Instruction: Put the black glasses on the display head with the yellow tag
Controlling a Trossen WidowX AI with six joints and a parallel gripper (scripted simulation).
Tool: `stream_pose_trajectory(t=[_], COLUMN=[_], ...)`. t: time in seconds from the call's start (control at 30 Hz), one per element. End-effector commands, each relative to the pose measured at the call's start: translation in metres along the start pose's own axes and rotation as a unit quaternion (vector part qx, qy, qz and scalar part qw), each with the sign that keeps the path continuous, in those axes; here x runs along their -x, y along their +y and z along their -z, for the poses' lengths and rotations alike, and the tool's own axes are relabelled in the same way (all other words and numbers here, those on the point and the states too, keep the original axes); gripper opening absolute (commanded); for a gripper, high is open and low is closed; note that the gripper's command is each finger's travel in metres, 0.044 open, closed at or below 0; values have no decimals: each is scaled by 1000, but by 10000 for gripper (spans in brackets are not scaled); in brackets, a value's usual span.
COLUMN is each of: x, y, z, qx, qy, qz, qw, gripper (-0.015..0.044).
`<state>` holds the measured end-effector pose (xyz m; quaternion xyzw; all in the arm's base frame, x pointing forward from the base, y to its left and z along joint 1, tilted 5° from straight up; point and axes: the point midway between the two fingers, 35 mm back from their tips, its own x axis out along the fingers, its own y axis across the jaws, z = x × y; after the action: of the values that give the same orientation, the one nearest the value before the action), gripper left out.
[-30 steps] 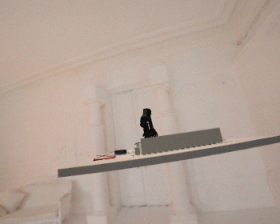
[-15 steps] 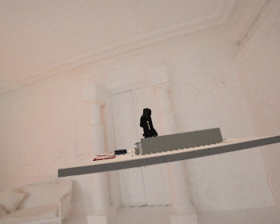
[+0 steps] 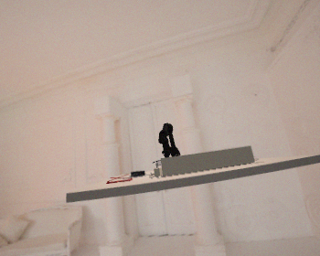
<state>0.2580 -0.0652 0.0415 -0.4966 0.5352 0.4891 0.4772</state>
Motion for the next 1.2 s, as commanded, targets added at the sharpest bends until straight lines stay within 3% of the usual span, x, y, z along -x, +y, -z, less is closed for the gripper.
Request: stream_pose_trajectory(t=[0.0, 0.3, 0.6, 1.17], x=[24, 41, 44, 49], y=[-1, -1, -13, -36], z=[2, 4, 13, 32], qx=[2, -20, -176, -475], qy=[1, 1, 0, -3], qz=[7, 7, 8, 9], qw=[1000, 1000, 984, 880], gripper=[0, 0, 0, 0])
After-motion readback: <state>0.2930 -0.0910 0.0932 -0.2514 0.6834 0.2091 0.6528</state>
